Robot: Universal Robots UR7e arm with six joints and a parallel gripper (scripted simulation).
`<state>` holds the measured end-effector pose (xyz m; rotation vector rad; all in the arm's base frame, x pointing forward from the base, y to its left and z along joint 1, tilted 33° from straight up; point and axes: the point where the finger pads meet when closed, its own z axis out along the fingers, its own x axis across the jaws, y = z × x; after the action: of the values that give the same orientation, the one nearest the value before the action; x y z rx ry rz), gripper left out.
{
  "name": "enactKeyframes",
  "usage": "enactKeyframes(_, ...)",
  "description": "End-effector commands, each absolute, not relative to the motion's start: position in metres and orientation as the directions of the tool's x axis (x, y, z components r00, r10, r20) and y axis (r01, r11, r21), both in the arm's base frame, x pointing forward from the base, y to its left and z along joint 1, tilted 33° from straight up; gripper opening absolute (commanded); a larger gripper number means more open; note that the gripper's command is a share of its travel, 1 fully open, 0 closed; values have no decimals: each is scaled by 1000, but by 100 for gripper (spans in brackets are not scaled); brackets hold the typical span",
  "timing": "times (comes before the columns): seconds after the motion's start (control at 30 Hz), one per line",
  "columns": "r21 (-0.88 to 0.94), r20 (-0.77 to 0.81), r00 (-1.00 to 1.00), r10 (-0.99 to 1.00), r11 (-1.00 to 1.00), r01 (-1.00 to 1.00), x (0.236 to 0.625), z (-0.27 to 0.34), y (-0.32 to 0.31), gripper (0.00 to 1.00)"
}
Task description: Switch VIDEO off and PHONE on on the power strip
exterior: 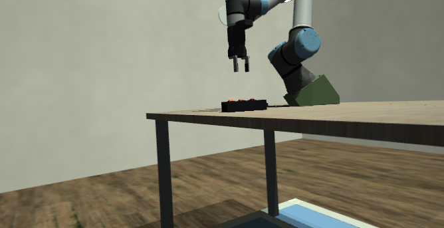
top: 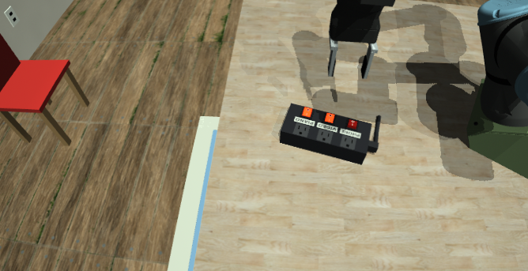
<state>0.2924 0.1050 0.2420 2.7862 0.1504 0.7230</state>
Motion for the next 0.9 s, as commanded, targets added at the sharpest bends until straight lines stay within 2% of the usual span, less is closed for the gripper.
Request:
enactKeyframes(0.0, 260, 472, 871, 136, -966, 9, 293, 241, 106, 100)
enactKeyframes(0.4, 173, 510, 860, -36, -974, -143, 297, 234, 109, 100)
enactKeyframes(0.87, -77, 532, 701, -475, -852, -518, 304, 215, 113, 100)
